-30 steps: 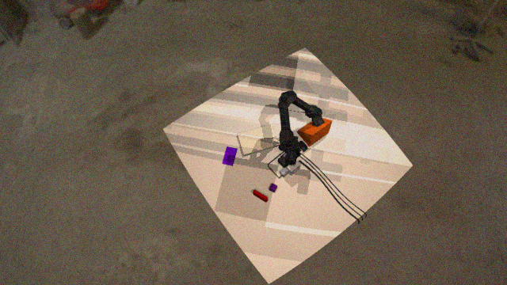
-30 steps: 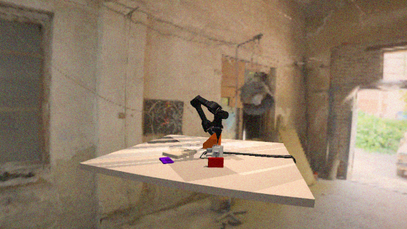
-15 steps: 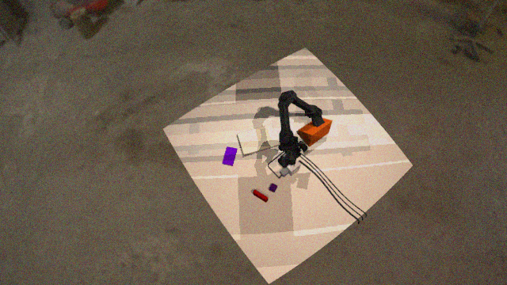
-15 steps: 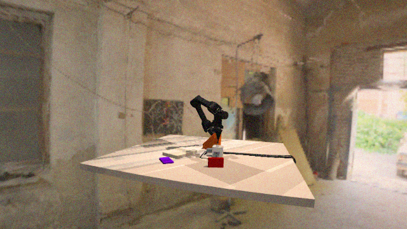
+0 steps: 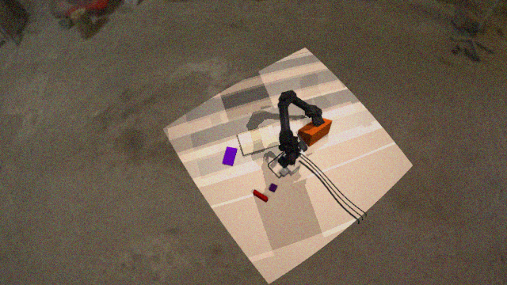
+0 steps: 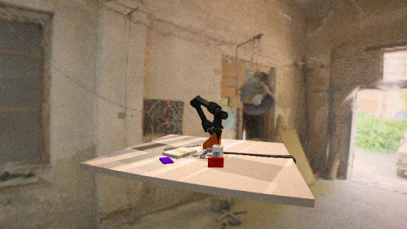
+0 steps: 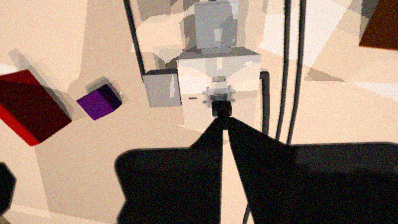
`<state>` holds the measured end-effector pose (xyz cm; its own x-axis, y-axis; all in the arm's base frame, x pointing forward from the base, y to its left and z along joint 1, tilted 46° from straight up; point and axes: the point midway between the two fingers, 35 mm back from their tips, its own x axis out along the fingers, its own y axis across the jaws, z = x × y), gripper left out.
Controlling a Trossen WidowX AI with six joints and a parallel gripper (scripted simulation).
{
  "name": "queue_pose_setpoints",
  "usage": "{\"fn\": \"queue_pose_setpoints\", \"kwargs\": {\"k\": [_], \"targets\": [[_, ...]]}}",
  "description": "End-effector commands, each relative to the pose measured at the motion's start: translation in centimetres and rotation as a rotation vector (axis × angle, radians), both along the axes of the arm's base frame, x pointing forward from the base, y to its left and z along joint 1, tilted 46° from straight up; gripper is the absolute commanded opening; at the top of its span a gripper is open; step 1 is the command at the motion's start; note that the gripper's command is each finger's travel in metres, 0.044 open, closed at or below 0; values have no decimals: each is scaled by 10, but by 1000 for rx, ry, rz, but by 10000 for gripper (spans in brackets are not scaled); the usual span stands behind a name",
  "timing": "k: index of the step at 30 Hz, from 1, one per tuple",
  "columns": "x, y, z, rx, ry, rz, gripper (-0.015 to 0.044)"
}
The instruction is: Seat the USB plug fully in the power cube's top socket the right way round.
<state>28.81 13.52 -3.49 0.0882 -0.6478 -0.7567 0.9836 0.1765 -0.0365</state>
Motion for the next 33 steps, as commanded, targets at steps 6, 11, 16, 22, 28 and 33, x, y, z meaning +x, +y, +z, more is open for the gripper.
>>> {"fn": "queue_pose_setpoints", "kwargs": {"k": [6, 11, 16, 22, 28, 33], "targets": [[0, 0, -2, 11, 5, 0, 0], [0, -1, -2, 13, 6, 0, 0], [0, -1, -2, 13, 5, 0, 0], [0, -2, -3, 13, 5, 0, 0], [0, -2, -4, 13, 5, 0, 0], [0, -3, -4, 13, 5, 0, 0]]}}
